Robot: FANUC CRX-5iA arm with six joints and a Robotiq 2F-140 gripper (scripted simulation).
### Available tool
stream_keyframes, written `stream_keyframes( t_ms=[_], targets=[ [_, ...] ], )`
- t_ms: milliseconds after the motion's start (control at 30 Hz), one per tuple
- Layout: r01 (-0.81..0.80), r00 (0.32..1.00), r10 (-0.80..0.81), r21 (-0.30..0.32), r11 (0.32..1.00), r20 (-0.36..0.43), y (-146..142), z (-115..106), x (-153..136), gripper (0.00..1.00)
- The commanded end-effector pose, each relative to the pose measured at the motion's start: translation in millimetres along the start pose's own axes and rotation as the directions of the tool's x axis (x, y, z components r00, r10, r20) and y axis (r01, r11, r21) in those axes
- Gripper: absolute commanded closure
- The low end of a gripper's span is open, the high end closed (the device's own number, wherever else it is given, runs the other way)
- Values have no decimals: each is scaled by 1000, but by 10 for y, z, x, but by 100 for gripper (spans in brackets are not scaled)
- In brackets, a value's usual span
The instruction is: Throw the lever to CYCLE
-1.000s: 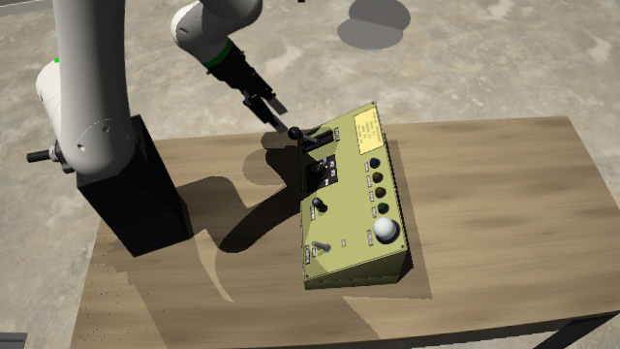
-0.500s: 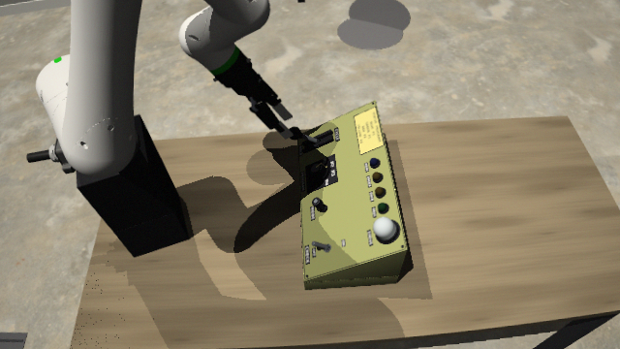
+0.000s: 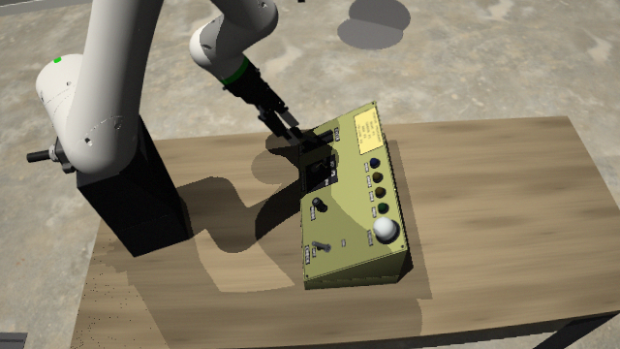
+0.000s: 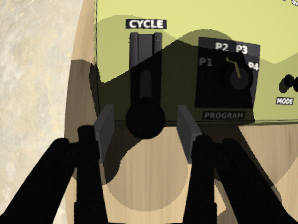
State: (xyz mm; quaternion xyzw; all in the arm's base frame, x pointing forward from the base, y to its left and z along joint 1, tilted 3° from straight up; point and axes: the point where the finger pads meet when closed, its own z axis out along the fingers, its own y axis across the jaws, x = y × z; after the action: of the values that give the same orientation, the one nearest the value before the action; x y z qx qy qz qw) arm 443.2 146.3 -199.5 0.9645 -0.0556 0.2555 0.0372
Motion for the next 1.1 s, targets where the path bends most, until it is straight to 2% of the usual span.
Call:
stream_keyframes(
  t_ms=[0, 433, 1067],
  targets=[
    [0, 1000, 0, 0, 1000, -2, -1, 84, 1, 56],
    [0, 1000, 0, 0, 1000, -2, -2, 216, 0, 56],
    [0, 1000, 0, 0, 1000, -2, -2, 225, -1, 56]
  ],
)
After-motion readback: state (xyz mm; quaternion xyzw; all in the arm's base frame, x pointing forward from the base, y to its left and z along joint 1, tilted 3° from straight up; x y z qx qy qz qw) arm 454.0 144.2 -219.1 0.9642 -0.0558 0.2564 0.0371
